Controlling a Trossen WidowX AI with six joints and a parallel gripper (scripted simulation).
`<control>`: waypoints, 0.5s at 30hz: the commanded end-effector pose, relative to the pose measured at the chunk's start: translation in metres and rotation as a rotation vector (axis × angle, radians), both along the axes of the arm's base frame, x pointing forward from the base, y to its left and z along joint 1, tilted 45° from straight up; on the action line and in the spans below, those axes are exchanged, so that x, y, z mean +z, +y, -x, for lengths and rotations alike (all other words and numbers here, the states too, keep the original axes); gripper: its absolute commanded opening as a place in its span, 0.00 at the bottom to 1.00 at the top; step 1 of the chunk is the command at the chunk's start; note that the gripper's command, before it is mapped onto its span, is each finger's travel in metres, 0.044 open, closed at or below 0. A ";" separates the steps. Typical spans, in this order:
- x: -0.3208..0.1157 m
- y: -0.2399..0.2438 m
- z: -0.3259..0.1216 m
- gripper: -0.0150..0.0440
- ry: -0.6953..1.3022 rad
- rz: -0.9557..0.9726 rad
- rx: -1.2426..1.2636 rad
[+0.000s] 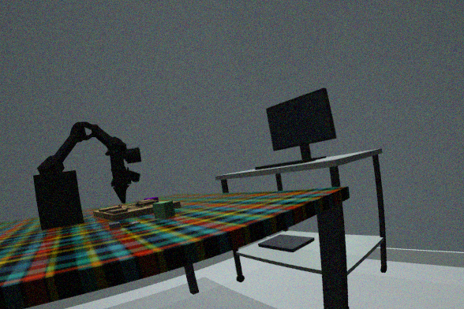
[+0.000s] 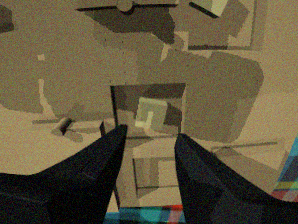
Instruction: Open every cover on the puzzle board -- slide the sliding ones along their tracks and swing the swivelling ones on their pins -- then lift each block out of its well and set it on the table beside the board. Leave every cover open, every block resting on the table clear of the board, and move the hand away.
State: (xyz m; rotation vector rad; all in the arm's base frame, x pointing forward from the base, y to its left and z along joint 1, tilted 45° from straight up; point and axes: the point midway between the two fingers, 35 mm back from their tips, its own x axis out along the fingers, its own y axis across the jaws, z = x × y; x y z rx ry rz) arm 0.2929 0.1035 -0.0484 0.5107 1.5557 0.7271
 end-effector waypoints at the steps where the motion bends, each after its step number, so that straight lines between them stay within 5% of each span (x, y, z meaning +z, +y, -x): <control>1: -0.002 0.002 0.001 0.50 0.003 -0.003 -0.002; 15: -0.011 0.012 0.002 0.50 0.003 -0.003 -0.002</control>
